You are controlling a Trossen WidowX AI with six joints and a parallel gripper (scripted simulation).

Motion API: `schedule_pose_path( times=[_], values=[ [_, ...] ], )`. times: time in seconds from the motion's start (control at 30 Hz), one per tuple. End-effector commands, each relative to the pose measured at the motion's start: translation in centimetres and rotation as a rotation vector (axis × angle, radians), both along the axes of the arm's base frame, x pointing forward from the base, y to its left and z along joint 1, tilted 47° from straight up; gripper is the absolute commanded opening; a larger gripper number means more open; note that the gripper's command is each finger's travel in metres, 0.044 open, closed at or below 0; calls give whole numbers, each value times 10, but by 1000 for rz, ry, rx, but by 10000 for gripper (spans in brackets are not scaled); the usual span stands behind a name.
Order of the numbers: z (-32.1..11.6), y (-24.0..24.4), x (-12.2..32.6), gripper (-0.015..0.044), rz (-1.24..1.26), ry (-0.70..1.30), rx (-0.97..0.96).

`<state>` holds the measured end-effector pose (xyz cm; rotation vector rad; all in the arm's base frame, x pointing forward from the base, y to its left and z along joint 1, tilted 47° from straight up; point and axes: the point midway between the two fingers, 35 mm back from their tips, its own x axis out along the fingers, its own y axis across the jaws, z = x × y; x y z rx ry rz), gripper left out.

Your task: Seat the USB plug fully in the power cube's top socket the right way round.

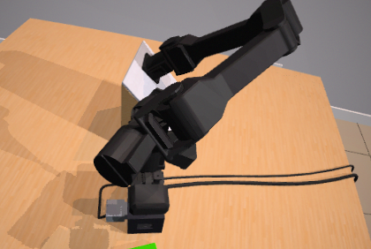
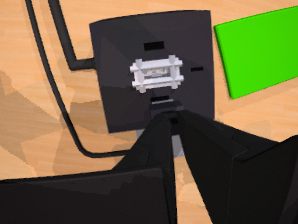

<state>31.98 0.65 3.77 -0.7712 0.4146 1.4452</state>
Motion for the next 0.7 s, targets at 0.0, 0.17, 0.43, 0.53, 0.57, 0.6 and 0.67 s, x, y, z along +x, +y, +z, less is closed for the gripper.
schedule_pose_path(
  times=[0.0,0.17,0.43,0.53,0.57,0.6,0.67],
  values=[
    [0,0,0,0,0,1,3],
    [0,1,0,0,0,1,6],
    [-1,2,0,0,0,3,11],
    [-1,2,0,0,0,3,13],
    [-1,3,0,0,0,3,14],
    [-1,3,0,0,0,3,15],
    [-1,3,0,0,0,3,16]
  ],
)
